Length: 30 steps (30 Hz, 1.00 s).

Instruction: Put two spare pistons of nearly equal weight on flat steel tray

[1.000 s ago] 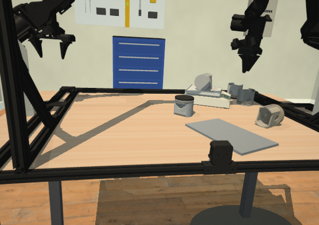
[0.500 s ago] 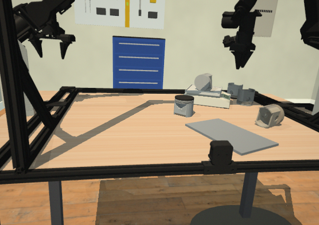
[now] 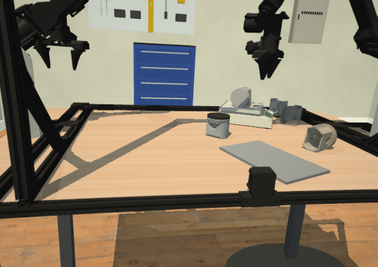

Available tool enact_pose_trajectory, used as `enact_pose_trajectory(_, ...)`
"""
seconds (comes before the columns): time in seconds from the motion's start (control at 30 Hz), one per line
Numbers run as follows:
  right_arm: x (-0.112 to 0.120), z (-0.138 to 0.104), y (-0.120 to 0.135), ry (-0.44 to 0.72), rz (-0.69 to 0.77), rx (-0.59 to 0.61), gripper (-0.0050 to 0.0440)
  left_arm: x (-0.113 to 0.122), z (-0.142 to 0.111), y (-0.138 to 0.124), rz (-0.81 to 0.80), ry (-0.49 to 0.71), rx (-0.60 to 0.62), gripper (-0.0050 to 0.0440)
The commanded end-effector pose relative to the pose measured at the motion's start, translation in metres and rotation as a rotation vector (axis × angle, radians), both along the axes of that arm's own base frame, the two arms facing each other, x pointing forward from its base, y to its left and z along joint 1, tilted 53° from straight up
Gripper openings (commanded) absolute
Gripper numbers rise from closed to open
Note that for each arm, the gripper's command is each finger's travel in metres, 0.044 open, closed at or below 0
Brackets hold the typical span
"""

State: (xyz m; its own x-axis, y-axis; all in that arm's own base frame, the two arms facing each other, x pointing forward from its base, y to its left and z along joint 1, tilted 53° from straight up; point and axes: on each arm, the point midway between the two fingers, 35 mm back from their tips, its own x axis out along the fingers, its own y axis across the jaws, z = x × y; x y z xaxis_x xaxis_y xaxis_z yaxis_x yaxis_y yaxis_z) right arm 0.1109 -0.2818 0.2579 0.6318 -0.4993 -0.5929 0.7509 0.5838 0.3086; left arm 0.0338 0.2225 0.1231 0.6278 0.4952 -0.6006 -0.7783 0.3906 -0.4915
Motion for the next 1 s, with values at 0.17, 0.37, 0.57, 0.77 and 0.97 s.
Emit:
enact_pose_trajectory(0.17,0.009,0.028,-0.029,0.002,-0.006,0.011,0.0378,0.000,0.000,0.000,-0.002,-0.002,0.001,0.0440)
enact_pose_trajectory(0.37,0.015,0.051,-0.048,0.002,-0.006,0.011,0.0378,0.000,0.000,0.000,-0.002,-0.002,0.001,0.0440)
enact_pose_trajectory(0.57,0.019,0.066,-0.060,0.002,-0.006,0.011,0.0378,0.000,0.000,0.000,-0.002,-0.002,0.001,0.0440)
enact_pose_trajectory(0.77,0.020,0.068,-0.062,-0.053,-0.095,0.092,0.0378,0.000,0.000,0.000,-0.002,-0.002,0.001,0.0440)
enact_pose_trajectory(0.97,0.020,0.068,-0.062,-0.119,-0.202,0.191,0.0378,0.000,0.000,0.000,-0.002,-0.002,0.001,0.0440)
